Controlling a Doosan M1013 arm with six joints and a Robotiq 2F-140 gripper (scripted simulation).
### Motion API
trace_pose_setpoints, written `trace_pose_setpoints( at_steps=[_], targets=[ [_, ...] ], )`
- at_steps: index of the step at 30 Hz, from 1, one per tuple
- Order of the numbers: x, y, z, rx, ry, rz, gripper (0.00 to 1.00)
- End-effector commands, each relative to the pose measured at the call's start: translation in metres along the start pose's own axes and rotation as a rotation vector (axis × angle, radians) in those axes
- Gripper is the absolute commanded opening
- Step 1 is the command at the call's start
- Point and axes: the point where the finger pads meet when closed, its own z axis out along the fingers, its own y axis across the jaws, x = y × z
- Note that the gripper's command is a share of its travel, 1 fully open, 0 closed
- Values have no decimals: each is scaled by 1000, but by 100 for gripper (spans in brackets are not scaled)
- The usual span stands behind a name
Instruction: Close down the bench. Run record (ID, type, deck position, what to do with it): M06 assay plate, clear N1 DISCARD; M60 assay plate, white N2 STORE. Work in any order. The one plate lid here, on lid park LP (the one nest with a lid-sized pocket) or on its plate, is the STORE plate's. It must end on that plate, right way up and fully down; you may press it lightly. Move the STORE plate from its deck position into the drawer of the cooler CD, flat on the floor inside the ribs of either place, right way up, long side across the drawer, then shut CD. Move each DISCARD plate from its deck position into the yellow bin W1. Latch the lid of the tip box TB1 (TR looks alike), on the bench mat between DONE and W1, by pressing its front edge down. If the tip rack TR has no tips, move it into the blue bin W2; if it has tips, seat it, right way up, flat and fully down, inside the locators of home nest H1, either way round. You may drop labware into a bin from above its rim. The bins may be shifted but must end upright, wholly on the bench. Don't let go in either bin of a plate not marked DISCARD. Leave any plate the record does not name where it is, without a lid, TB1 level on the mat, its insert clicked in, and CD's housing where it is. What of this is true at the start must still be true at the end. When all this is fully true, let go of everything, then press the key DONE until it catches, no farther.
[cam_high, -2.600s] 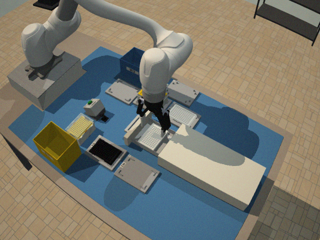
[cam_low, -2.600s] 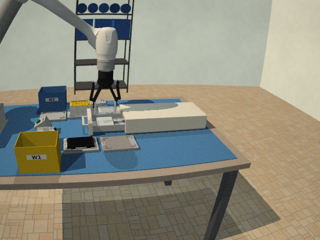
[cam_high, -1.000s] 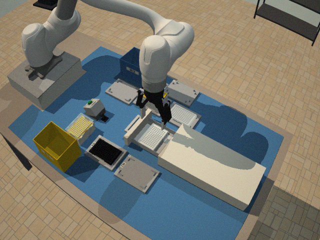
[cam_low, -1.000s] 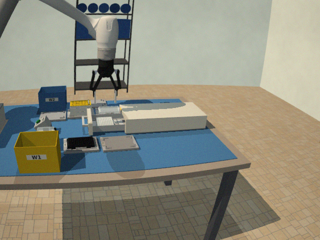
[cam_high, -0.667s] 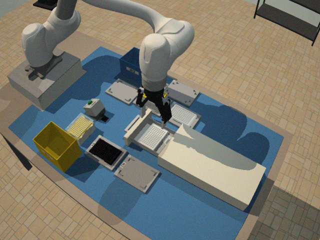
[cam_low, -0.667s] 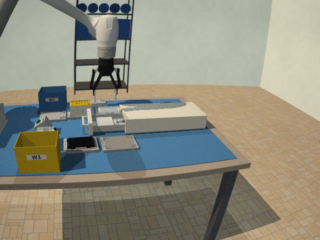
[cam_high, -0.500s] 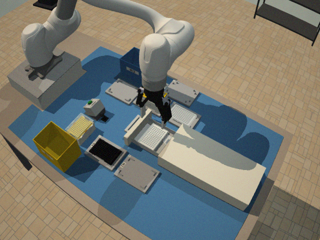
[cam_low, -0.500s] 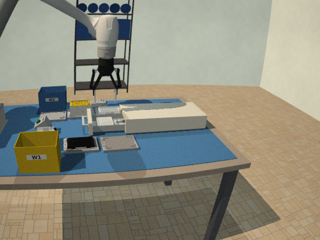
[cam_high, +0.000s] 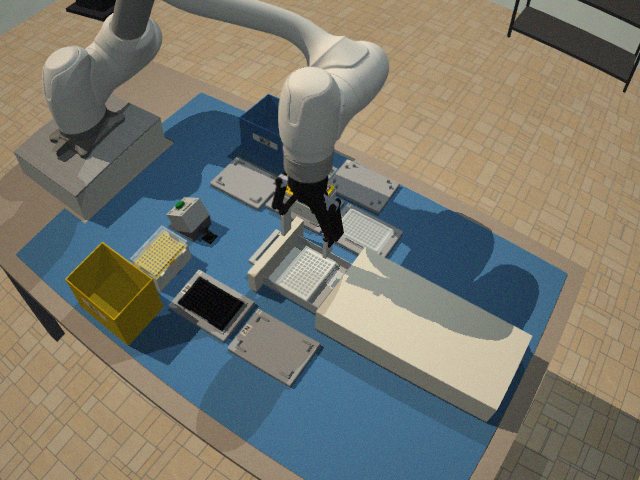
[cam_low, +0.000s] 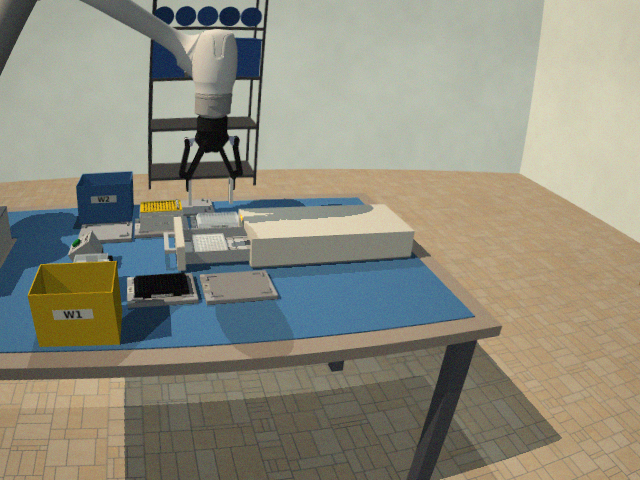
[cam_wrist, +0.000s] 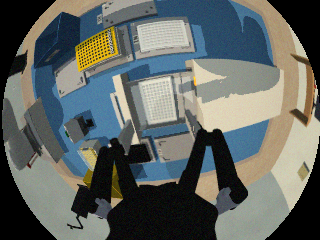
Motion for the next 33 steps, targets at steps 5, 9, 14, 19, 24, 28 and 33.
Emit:
trace_pose_setpoints(
  at_steps=[5,9,14,19,24,28,33],
  targets=[
    [0,0,0,0,0,0,66],
    [0,0,0,0,0,0,66],
    [0,-3,1,0,0,0,66],
    [0,-19,4,0,0,0,64],
    [0,-38,9,0,0,0,62],
    [0,-54,12,0,0,0,60],
    [0,-66,15,0,0,0,58]
  ],
)
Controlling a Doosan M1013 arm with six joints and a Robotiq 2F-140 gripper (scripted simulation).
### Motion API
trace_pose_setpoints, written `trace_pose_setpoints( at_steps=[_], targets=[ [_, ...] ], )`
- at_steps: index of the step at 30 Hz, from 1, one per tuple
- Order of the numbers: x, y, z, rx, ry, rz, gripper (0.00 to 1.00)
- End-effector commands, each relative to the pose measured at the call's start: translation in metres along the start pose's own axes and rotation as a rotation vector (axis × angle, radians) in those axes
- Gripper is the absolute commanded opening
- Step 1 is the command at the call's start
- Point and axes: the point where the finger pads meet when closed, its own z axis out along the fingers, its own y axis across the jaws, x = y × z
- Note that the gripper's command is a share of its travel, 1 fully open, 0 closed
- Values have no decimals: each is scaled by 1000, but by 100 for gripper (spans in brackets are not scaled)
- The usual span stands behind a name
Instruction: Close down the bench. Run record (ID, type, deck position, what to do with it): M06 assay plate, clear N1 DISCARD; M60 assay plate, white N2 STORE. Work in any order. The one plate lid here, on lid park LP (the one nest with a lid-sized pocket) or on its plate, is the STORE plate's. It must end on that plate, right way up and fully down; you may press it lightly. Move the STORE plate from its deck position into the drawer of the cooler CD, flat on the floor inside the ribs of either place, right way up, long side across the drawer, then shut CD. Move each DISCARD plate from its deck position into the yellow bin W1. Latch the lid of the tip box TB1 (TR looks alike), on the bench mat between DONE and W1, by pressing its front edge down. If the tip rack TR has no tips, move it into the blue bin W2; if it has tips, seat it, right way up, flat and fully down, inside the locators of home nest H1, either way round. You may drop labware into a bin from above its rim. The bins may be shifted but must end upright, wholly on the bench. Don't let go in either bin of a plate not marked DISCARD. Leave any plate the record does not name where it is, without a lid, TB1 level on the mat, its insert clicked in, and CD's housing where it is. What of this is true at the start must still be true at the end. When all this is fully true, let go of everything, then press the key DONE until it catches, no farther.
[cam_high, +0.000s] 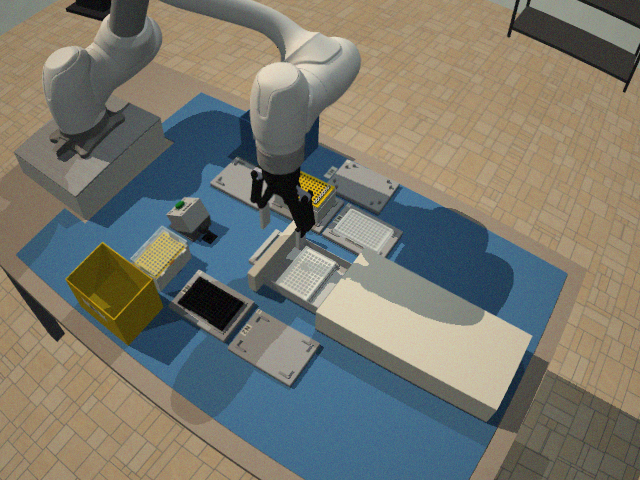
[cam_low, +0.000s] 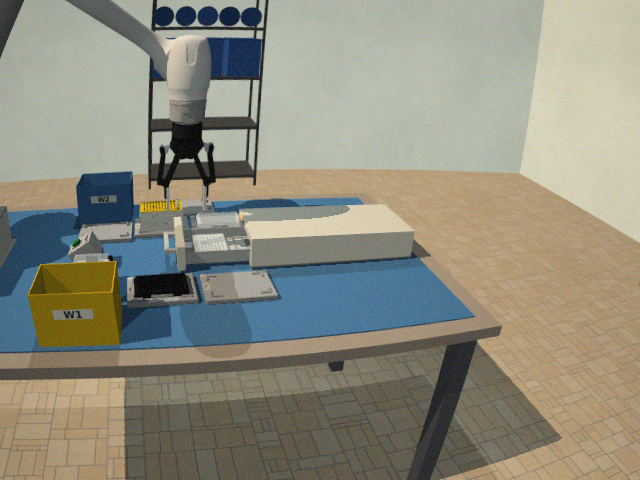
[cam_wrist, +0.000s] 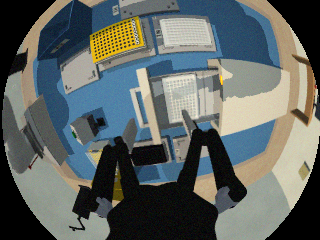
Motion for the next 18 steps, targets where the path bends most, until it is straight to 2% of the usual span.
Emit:
trace_pose_setpoints(
  at_steps=[1,7,8,18],
  targets=[
    [0,-8,1,0,0,0,58],
    [0,-31,7,0,0,0,55],
    [0,-35,8,0,0,0,0],
    [0,-66,15,0,0,0,0]
  ],
)
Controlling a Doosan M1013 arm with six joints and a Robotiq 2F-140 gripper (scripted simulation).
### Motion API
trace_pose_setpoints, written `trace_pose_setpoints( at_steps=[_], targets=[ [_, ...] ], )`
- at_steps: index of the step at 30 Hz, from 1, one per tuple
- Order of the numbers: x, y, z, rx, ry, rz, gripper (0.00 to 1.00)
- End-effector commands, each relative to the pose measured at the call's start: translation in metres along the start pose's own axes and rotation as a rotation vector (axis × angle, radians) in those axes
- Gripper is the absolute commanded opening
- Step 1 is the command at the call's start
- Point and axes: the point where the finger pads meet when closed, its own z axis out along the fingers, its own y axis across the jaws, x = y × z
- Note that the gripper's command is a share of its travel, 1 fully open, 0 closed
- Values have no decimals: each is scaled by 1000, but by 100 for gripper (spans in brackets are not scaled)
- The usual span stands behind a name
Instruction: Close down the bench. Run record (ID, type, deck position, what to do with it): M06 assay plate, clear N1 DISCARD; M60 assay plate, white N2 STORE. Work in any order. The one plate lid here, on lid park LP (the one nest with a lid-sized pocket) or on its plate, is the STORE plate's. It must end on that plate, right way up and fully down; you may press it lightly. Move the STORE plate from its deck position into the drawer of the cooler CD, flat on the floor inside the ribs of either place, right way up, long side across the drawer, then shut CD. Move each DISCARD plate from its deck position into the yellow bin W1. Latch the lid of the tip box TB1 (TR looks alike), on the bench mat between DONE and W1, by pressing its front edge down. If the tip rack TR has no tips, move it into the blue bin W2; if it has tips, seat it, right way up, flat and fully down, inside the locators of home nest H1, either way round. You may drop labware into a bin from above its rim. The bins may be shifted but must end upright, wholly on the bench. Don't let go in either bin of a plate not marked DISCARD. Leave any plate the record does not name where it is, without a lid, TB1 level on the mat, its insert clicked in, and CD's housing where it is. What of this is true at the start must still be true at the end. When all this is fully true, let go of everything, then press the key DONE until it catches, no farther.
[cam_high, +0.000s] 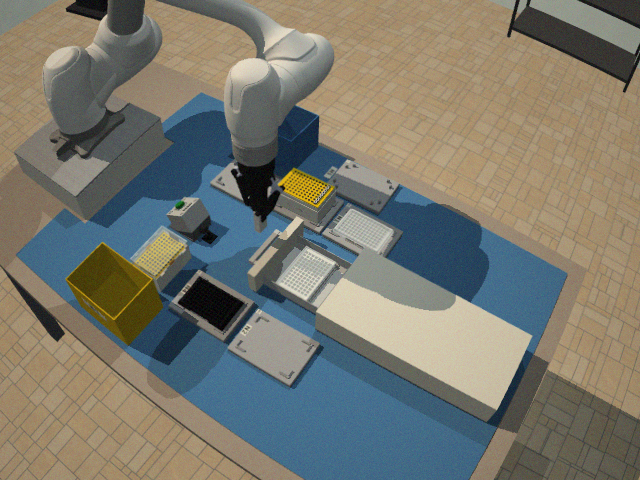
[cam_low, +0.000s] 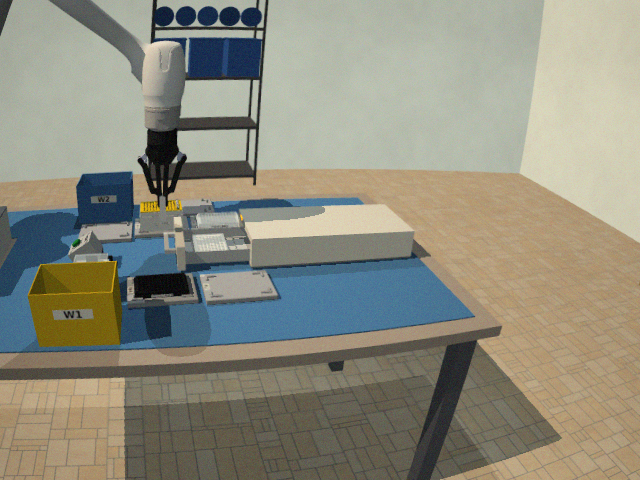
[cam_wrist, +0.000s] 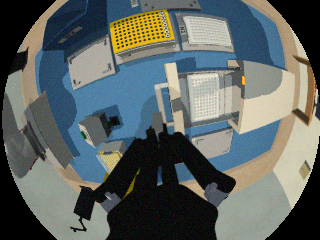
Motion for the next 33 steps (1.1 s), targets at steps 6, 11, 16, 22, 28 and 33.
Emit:
trace_pose_setpoints(
  at_steps=[6,11,16,22,28,33],
  targets=[
    [0,-28,6,0,0,0,0],
    [0,-39,9,0,0,0,0],
    [0,-39,9,0,0,0,0],
    [0,-39,9,0,0,0,0],
    [0,-39,9,0,0,0,0],
    [0,-39,9,0,0,0,0]
  ],
)
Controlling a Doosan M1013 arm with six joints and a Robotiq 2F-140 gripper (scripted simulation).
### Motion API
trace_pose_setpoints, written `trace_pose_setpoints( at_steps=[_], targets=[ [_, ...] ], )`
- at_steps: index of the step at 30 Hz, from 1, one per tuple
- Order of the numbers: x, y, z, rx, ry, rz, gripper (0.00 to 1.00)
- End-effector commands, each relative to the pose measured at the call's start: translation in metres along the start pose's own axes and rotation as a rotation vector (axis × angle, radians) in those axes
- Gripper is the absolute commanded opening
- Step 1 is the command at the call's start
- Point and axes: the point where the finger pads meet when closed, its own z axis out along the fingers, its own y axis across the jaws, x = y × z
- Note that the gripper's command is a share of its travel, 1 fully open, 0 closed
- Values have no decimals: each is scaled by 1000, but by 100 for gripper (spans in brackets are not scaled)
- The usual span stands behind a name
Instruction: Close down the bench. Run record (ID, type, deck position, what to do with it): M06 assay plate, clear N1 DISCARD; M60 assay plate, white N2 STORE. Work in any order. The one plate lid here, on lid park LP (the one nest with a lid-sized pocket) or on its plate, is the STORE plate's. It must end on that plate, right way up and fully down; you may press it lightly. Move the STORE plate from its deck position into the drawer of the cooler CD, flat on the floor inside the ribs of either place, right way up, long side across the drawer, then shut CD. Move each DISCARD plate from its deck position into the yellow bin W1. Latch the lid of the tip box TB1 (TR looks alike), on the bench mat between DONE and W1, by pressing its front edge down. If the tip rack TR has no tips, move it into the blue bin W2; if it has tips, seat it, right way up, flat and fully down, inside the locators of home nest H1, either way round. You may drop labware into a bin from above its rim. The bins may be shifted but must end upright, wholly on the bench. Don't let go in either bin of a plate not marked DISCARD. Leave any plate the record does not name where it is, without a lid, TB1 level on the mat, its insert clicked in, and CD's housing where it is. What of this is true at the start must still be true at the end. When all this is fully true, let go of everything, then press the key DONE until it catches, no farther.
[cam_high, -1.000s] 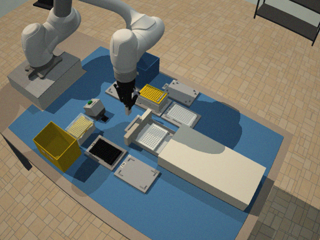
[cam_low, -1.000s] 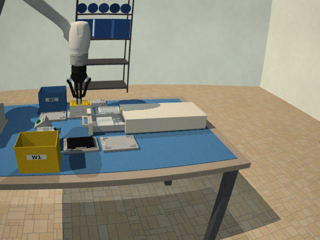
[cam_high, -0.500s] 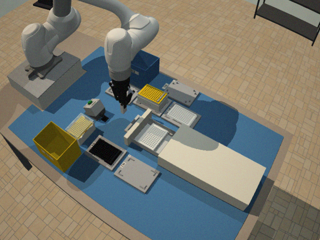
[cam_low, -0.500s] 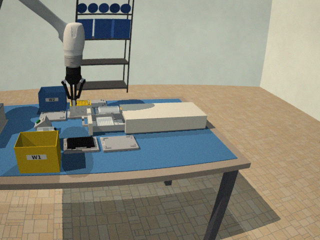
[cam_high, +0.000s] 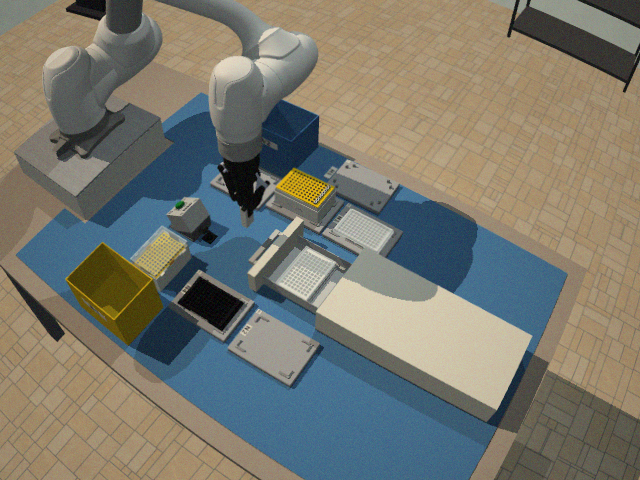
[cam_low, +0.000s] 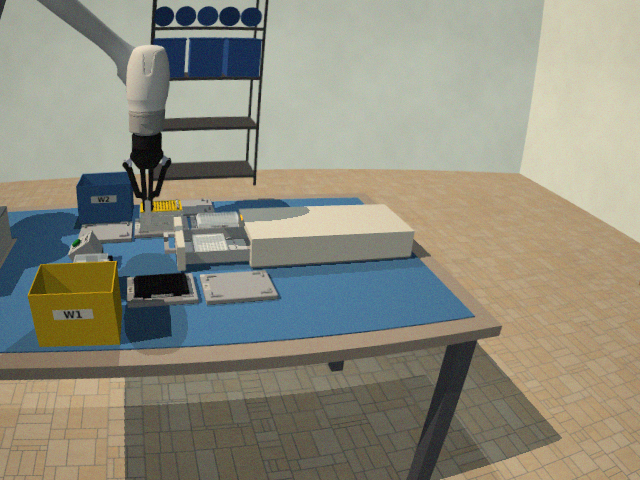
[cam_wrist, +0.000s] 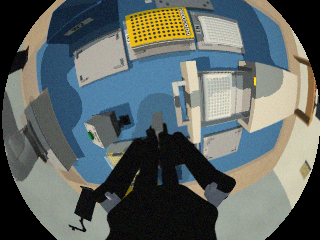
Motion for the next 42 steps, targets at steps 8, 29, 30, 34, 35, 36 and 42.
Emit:
trace_pose_setpoints(
  at_steps=[8,29,30,34,35,36,42],
  targets=[
    [0,0,0,0,0,0,0],
    [0,0,11,0,0,0,0],
    [0,0,12,0,0,0,0],
    [0,0,15,0,0,0,0],
    [0,0,16,0,0,0,0],
    [0,0,17,0,0,0,0],
    [0,0,25,0,0,0,0]
  ],
)
